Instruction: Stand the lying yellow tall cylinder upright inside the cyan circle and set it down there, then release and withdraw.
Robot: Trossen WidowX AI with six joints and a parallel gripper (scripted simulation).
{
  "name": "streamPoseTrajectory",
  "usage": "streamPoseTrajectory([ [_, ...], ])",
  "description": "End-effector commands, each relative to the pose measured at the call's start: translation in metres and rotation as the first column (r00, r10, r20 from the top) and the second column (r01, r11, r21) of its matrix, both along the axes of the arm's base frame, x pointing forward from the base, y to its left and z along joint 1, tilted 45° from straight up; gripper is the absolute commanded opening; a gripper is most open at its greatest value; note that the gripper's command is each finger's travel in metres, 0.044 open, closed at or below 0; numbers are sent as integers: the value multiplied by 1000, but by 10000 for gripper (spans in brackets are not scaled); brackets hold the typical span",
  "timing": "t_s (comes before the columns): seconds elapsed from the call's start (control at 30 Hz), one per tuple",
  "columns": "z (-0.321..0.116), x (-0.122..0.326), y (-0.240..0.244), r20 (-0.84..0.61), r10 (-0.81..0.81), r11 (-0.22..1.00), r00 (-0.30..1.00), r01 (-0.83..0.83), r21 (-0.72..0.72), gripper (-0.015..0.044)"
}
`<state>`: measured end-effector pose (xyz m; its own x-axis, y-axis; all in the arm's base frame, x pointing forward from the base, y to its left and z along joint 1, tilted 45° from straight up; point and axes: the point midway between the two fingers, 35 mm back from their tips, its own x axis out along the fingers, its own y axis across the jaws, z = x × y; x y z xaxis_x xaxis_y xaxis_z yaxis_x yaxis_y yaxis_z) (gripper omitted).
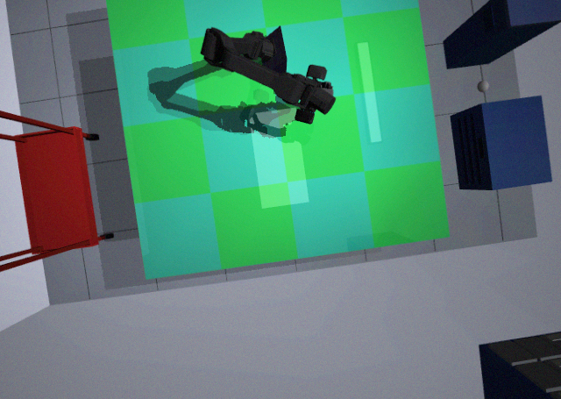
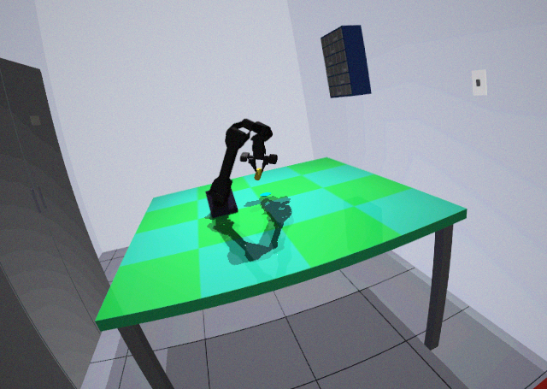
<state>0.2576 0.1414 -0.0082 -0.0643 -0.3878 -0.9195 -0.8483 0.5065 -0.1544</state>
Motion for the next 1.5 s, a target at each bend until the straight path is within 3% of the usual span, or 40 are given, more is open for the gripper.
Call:
streamPoseTrajectory([
  [0.0, 0, -1, -1, 3, 0, 999, 1000, -1, 37, 105],
  [1.47, -5, 0, -5, 91, 7, 940, 996, -38, 340, 105],
])
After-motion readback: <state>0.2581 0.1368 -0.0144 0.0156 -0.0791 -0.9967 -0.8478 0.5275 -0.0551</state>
